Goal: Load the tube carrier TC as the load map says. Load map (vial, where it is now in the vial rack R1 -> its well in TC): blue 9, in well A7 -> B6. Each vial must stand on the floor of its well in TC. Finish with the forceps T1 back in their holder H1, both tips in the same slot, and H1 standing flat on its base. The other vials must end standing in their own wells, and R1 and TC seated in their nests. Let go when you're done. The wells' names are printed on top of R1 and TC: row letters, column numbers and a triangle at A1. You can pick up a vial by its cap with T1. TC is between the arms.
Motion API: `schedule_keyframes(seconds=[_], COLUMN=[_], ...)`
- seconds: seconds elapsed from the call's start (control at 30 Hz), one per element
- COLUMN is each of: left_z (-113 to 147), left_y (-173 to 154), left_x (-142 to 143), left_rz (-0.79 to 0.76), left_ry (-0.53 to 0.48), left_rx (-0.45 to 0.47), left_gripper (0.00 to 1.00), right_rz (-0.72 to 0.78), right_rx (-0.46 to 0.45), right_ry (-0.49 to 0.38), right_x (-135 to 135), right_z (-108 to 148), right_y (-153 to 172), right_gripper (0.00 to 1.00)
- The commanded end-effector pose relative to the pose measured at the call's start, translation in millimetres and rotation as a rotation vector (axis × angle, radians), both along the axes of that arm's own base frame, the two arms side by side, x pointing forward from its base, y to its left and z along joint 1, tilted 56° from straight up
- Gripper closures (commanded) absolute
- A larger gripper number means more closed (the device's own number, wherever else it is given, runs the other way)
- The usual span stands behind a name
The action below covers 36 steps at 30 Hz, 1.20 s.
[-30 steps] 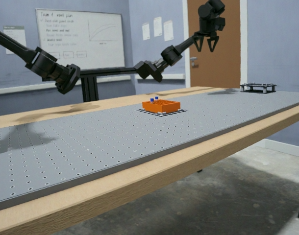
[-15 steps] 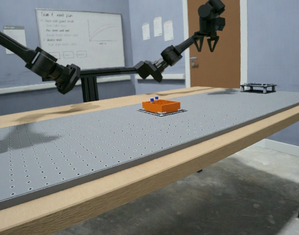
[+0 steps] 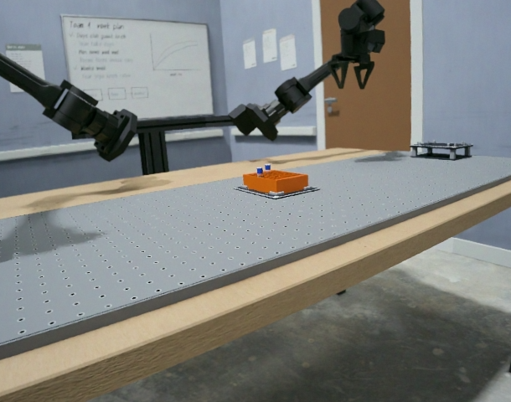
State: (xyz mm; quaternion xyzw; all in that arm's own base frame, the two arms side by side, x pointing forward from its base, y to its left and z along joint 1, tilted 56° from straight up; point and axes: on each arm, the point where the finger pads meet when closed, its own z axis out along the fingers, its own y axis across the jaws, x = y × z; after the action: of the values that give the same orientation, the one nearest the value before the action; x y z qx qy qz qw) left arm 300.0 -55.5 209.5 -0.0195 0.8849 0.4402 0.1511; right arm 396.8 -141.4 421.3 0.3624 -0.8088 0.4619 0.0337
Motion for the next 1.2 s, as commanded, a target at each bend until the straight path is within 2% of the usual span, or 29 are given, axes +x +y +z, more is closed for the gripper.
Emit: schedule_keyframes(seconds=[0.0,0.23,0.37,0.9,0.93,1.17], left_z=[6.5,6.5,6.5,6.5,6.5,6.5], left_y=[-3.2,-3.2,-3.2,-3.2,-3.2,-3.2], left_x=[3.7,3.7,3.7,3.7,3.7,3.7], left_rz=[0.003,0.003,0.003,0.003,0.003,0.003], left_ry=[-0.015,-0.015,-0.015,-0.015,-0.015,-0.015], left_rx=[-0.006,-0.006,-0.006,-0.006,-0.006,-0.006], left_gripper=[0.00,0.00,0.00,0.00,0.00,0.00], right_rz=[0.008,-0.004,0.008,-0.004,0.005,-0.001], right_rx=[-0.007,-0.004,-0.003,-0.005,-0.006,-0.002], right_ry=[-0.018,0.004,-0.012,-0.001,-0.024,-0.003], right_x=[1.6,-1.6,1.9,-0.2,3.4,0.9], right_z=[11.7,0.2,5.1,-1.4,6.8,-2.8], right_y=[-0.5,-6.8,-2.7,-10.2,-7.1,-10.9], right_gripper=[0.93,0.93,0.93,0.93,0.93,0.91])
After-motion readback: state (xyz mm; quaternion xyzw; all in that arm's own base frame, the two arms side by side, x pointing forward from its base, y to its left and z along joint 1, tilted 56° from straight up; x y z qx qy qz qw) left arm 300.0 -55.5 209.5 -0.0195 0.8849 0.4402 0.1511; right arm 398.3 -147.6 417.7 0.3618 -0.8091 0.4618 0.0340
